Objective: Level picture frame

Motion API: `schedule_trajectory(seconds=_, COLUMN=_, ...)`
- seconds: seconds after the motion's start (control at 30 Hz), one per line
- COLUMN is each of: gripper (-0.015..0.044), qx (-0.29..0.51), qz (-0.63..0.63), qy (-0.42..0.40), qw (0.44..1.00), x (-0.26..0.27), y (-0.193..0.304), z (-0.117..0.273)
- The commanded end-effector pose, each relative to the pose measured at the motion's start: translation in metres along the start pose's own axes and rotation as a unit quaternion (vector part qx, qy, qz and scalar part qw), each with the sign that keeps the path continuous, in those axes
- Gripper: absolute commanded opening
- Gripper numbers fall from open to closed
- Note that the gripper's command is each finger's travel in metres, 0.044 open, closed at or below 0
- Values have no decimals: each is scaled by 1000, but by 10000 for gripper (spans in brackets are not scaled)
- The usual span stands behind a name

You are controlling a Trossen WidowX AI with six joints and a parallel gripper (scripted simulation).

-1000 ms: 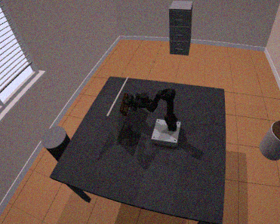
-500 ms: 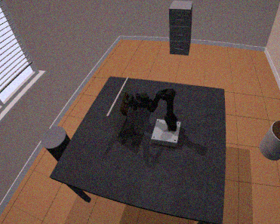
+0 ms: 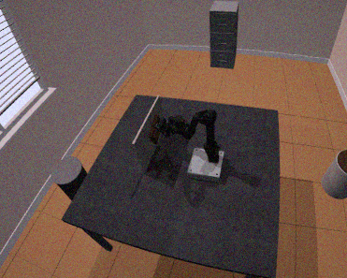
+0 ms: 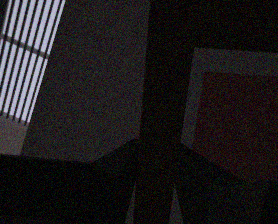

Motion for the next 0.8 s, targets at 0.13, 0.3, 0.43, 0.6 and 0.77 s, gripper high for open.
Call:
schedule_trajectory(seconds=0.13, gripper=0, qx=1, qz=2, qy=-1, qw=1000, x=-3, y=0, z=0)
schedule_trajectory(seconds=0.3, gripper=0, qx=0, qz=1, qy=-1, qw=1000, x=-2, y=0, z=0)
schedule_trajectory(seconds=0.43, gripper=0, qx=0, qz=1, qy=-1, qw=1000, x=-1, y=0, z=0)
schedule_trajectory(seconds=0.6, gripper=0, qx=1, qz=-2, qy=0, qw=1000, x=-3, y=0, z=0)
schedule_trajectory(seconds=0.77, gripper=0, qx=1, qz=-3, qy=1, qw=1000, x=-3, y=0, z=0)
Point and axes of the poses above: the point midway between the two fingers, 35 mm back from their tips, its own z axis back along the fingers, its own x axis across the jaws, y = z × x, the point moved 8 cm from there along z, back along the fingers, and after that the axes turned 4 degrees about -z, right-handed, at the moved point
